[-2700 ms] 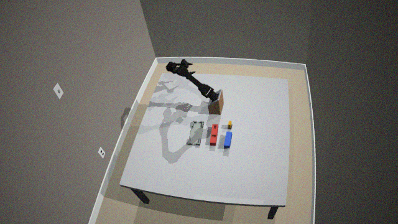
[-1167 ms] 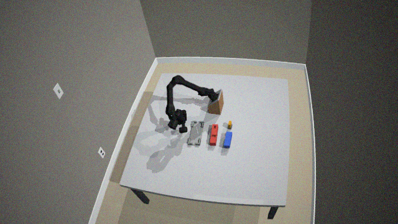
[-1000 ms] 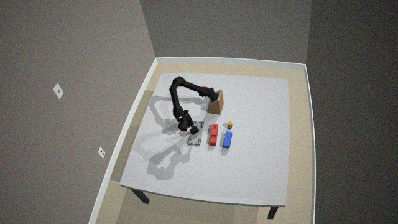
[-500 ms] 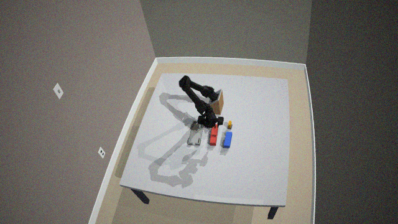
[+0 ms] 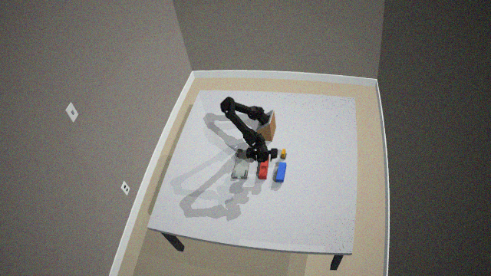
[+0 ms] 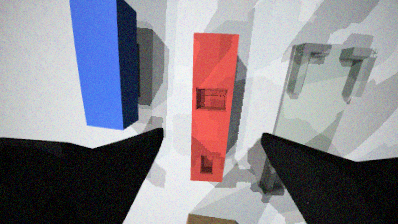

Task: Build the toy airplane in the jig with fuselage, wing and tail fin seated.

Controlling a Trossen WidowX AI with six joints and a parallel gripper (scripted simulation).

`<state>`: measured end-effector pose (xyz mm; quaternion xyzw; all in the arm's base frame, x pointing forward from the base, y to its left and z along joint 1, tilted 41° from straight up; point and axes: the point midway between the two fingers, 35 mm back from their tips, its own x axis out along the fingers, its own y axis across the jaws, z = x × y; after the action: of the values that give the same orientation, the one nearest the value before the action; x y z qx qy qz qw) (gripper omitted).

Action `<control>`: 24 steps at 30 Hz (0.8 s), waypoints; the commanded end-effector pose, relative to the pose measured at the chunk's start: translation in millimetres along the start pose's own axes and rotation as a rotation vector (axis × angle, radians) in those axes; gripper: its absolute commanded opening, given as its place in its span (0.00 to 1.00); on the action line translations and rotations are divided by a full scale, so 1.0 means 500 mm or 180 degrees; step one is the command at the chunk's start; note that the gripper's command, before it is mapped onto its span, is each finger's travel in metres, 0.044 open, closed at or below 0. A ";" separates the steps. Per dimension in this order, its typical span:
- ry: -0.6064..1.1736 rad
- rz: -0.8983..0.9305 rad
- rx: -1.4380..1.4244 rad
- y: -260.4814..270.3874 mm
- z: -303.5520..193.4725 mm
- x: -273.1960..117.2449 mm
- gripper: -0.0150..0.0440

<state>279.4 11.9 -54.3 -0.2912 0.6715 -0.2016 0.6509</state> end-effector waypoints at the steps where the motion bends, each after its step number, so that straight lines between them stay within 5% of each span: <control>1: -0.0004 -0.0013 -0.0012 0.000 0.001 0.027 1.00; 24: -0.0005 -0.0014 -0.0013 -0.001 0.002 0.090 1.00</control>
<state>283.8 -11.7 -82.0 -0.2910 0.6671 -0.2007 0.6558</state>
